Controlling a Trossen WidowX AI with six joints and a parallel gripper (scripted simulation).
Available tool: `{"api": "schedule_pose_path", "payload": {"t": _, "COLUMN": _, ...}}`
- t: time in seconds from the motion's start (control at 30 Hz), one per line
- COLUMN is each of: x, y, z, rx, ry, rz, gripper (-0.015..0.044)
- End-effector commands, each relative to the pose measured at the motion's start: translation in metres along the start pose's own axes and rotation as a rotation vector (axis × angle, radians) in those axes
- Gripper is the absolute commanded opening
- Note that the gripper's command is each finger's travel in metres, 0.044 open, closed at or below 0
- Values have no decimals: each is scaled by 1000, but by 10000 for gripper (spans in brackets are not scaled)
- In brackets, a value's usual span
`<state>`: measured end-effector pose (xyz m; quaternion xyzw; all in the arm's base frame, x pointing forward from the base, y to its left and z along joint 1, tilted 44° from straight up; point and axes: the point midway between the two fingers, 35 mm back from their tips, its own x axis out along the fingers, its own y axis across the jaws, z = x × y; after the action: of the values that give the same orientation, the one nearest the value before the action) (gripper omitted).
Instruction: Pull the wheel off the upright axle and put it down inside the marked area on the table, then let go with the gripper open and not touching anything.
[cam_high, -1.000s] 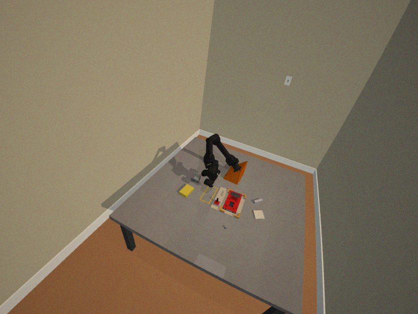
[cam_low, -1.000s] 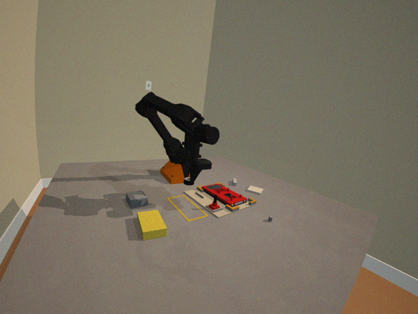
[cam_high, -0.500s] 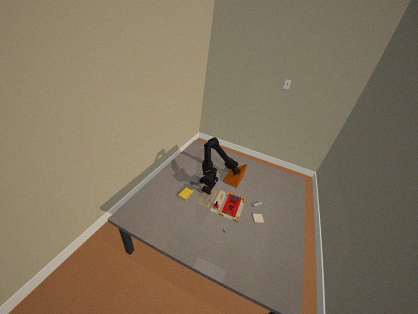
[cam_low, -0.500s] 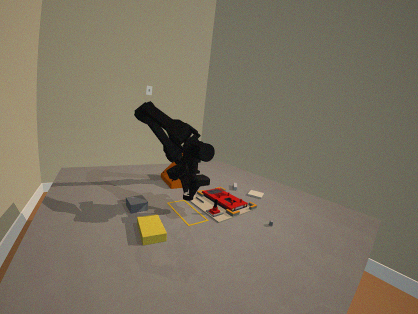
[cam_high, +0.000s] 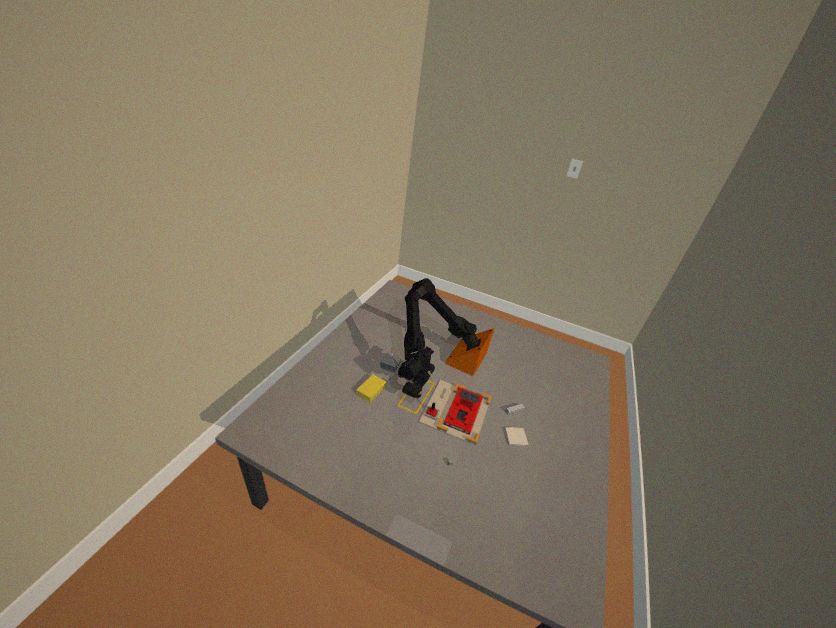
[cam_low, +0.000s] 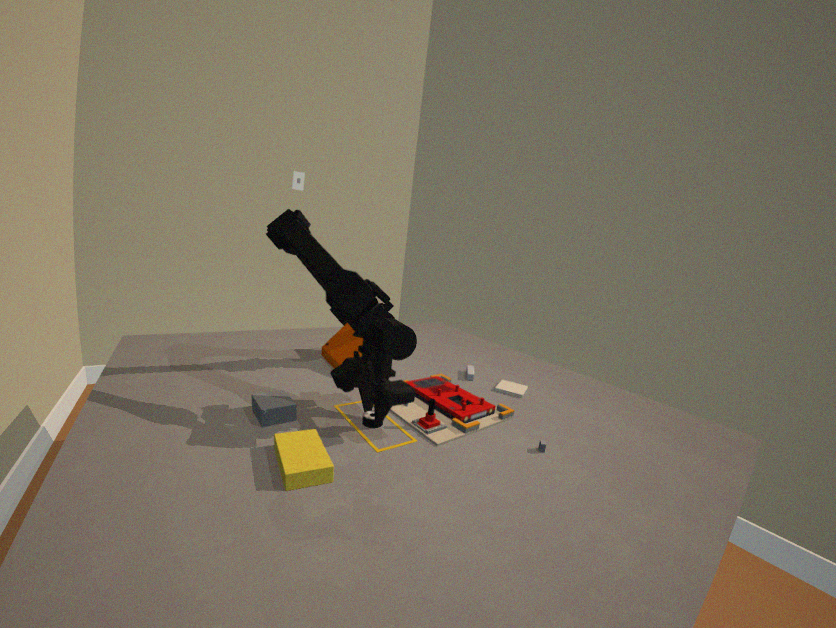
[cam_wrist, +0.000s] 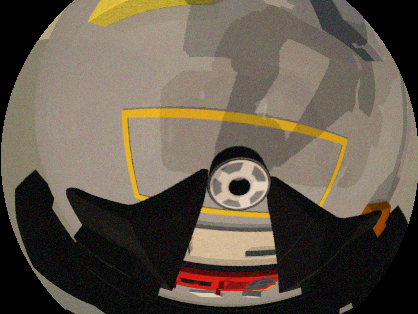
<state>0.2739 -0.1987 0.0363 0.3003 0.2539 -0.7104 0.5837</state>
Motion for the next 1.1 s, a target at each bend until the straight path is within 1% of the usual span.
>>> {"api": "schedule_pose_path", "payload": {"t": 0.0, "x": 4, "y": -2, "z": -1, "rx": -11, "ry": -3, "rz": -10, "gripper": 0}}
{"api": "schedule_pose_path", "payload": {"t": 0.37, "x": -2, "y": 0, "z": 0, "rx": -1, "ry": 0, "rz": 0, "gripper": 289}}
{"api": "schedule_pose_path", "payload": {"t": 0.4, "x": -5, "y": 1, "z": 0, "rx": -1, "ry": 1, "rz": -1, "gripper": 300}}
{"api": "schedule_pose_path", "payload": {"t": 0.63, "x": -58, "y": 1, "z": -1, "rx": -11, "ry": 0, "rz": -9, "gripper": 300}}
{"api": "schedule_pose_path", "payload": {"t": 0.73, "x": -60, "y": 1, "z": -1, "rx": -11, "ry": -1, "rz": -10, "gripper": 300}}
{"api": "schedule_pose_path", "payload": {"t": 0.77, "x": -54, "y": 1, "z": -6, "rx": -21, "ry": 6, "rz": -4, "gripper": 326}}
{"api": "schedule_pose_path", "payload": {"t": 0.9, "x": -78, "y": -27, "z": -23, "rx": -20, "ry": 13, "rz": -6, "gripper": 431}}
{"api": "schedule_pose_path", "payload": {"t": 0.93, "x": -84, "y": -37, "z": -27, "rx": -19, "ry": 13, "rz": -8, "gripper": 440}}
{"api": "schedule_pose_path", "payload": {"t": 1.07, "x": -104, "y": -74, "z": -39, "rx": -16, "ry": 6, "rz": -13, "gripper": 440}}
